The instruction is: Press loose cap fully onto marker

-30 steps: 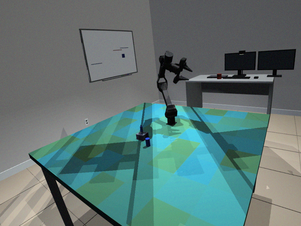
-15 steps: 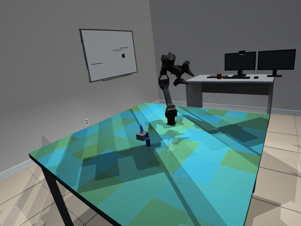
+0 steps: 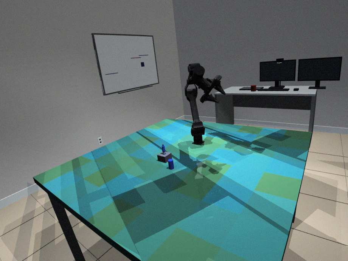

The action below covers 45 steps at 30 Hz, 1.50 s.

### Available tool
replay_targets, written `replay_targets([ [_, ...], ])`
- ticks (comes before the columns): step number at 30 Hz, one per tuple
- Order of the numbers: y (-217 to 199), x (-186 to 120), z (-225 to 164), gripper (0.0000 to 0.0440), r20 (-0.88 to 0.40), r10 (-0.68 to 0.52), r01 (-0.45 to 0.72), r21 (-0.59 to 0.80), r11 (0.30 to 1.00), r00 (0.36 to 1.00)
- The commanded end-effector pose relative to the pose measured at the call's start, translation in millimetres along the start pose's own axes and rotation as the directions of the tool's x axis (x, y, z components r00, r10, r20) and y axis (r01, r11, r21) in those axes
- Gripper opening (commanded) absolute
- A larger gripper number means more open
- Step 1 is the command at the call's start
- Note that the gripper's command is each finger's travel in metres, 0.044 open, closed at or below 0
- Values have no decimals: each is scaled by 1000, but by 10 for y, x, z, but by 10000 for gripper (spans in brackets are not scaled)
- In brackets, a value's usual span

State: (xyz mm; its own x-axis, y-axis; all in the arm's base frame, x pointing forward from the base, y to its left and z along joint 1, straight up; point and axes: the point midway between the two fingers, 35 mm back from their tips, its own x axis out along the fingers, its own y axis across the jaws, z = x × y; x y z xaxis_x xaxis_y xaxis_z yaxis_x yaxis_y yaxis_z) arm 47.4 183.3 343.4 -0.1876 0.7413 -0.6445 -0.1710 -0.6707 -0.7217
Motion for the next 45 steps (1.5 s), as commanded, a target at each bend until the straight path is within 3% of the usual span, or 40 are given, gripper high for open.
replay_targets([
  [1, 5, 52, -108, 322, -6, 29, -28, 11, 1000, 1000],
  [45, 283, 376, -1504, 324, -68, 292, -278, 163, 947, 954],
])
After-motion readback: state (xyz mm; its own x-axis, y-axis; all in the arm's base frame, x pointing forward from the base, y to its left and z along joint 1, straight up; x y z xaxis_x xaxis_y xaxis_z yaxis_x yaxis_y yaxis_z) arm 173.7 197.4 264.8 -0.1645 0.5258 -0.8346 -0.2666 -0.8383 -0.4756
